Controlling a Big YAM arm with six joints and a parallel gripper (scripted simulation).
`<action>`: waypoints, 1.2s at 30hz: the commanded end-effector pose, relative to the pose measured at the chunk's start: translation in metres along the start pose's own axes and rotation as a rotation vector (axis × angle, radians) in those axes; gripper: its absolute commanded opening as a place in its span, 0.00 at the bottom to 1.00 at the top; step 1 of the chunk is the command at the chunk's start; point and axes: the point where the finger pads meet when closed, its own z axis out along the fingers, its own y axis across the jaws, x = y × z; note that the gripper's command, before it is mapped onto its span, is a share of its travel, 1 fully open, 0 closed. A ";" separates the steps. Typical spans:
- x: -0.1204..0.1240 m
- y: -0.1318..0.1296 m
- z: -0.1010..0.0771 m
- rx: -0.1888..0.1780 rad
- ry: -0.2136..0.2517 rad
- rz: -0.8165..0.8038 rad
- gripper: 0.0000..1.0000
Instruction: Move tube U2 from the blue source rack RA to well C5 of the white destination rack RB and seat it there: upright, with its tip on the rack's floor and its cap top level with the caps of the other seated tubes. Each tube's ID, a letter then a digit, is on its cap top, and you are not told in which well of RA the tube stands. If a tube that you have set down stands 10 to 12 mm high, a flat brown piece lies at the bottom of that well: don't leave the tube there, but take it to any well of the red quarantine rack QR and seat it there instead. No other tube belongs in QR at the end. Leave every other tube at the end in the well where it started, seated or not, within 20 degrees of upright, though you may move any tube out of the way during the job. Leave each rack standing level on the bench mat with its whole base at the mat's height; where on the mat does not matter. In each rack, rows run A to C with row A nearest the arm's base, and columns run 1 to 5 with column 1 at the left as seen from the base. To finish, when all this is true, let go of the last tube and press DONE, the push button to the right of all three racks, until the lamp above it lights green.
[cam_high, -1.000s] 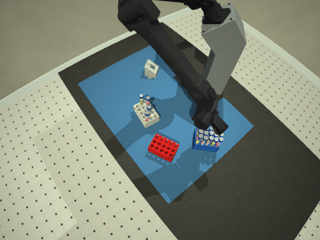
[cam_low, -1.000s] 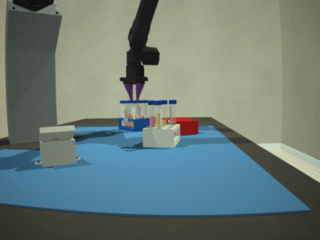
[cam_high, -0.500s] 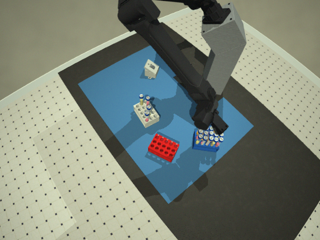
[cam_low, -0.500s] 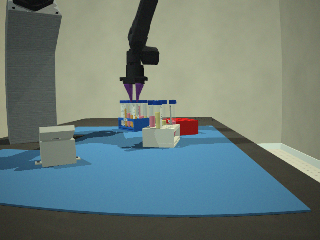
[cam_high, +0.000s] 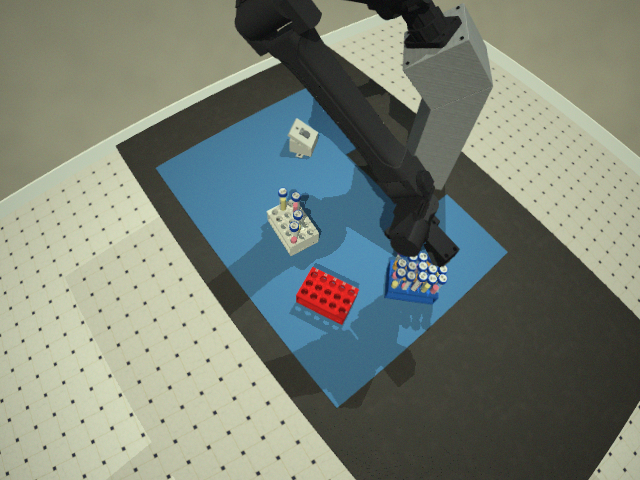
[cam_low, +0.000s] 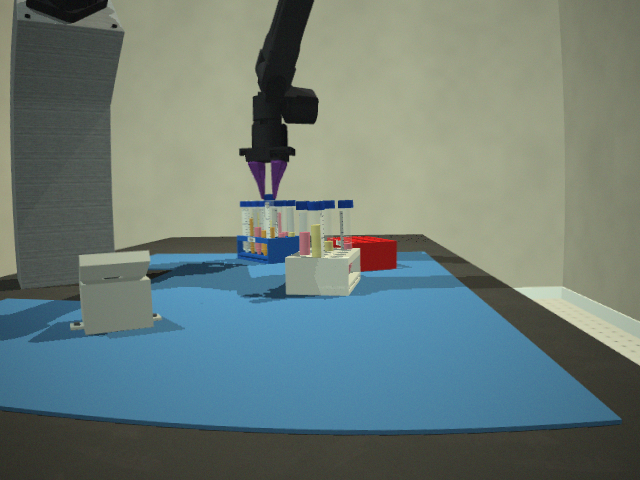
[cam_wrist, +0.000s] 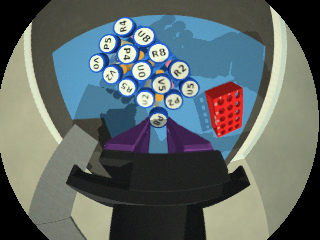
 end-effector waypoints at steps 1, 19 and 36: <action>-0.006 -0.004 -0.018 0.017 -0.015 -0.004 0.00; -0.008 -0.007 -0.034 0.020 -0.017 0.000 0.00; -0.009 -0.008 -0.049 0.023 -0.019 0.003 0.00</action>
